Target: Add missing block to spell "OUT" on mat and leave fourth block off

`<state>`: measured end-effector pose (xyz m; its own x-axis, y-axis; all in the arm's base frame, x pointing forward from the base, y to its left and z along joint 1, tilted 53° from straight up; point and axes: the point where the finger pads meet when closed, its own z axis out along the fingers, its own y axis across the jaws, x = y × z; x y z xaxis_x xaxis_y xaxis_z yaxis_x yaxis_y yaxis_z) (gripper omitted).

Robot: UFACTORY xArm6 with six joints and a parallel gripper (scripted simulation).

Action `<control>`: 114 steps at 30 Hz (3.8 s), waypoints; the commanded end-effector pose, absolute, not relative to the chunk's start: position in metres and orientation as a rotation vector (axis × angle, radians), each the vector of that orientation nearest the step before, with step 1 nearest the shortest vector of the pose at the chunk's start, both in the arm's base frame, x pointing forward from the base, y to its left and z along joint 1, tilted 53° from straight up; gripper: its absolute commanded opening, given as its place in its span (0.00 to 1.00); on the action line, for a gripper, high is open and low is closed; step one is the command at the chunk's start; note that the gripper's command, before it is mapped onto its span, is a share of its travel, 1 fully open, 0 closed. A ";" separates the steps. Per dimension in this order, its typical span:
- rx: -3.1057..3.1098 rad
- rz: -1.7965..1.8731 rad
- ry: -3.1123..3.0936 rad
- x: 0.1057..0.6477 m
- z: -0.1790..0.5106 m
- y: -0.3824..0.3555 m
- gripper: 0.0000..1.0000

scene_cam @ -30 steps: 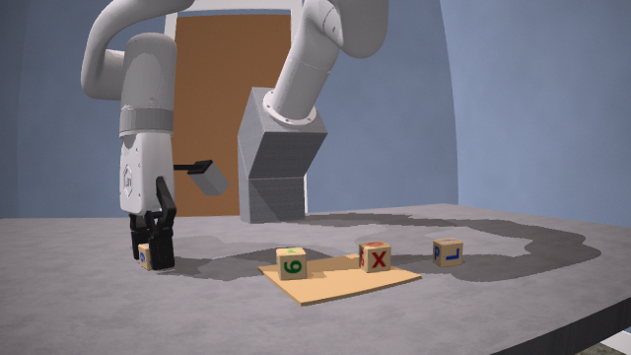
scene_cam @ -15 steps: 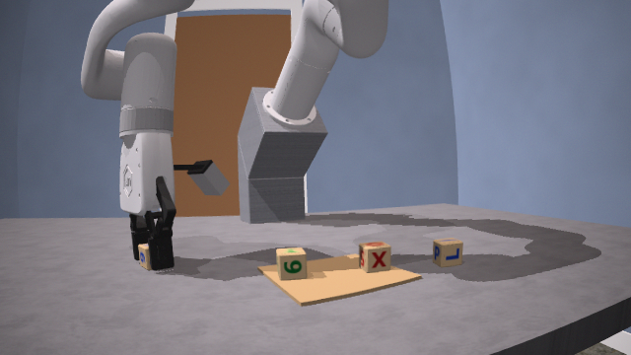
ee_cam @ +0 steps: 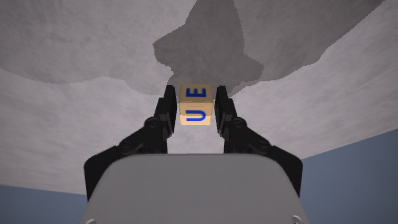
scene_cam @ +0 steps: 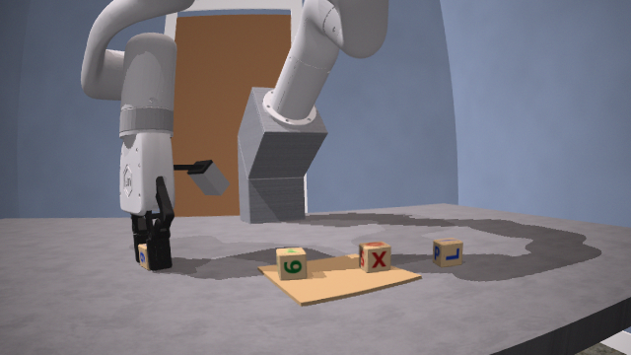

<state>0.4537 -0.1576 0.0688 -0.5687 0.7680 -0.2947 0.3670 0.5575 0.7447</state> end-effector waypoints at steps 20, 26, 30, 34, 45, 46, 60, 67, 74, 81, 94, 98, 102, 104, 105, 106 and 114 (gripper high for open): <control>0.907 0.846 2.176 0.454 0.069 -0.158 0.27; 0.907 0.846 2.176 0.454 0.069 -0.158 0.27; 0.907 0.846 2.176 0.454 0.069 -0.158 0.27; 0.907 0.846 2.176 0.454 0.069 -0.158 0.27; 0.907 0.846 2.176 0.428 0.091 -0.170 0.27; 0.907 0.846 2.176 0.422 0.095 -0.172 0.27; 0.907 0.846 2.176 0.380 0.129 -0.190 0.27; 0.907 0.846 2.176 0.380 0.129 -0.190 0.27; 0.870 0.830 2.187 0.381 0.131 -0.187 0.27; 0.620 0.719 2.243 0.386 0.145 -0.170 0.27; 0.201 0.530 2.282 0.393 0.165 -0.139 0.27; 0.065 0.468 2.280 0.394 0.172 -0.129 0.27; -0.066 0.407 2.272 0.395 0.178 -0.119 0.27; -0.111 0.385 2.267 0.395 0.180 -0.115 0.27; -0.141 0.371 2.264 0.395 0.181 -0.113 0.27; -0.176 0.355 2.260 0.395 0.183 -0.110 0.27; -0.440 0.227 2.210 0.395 0.194 -0.089 0.27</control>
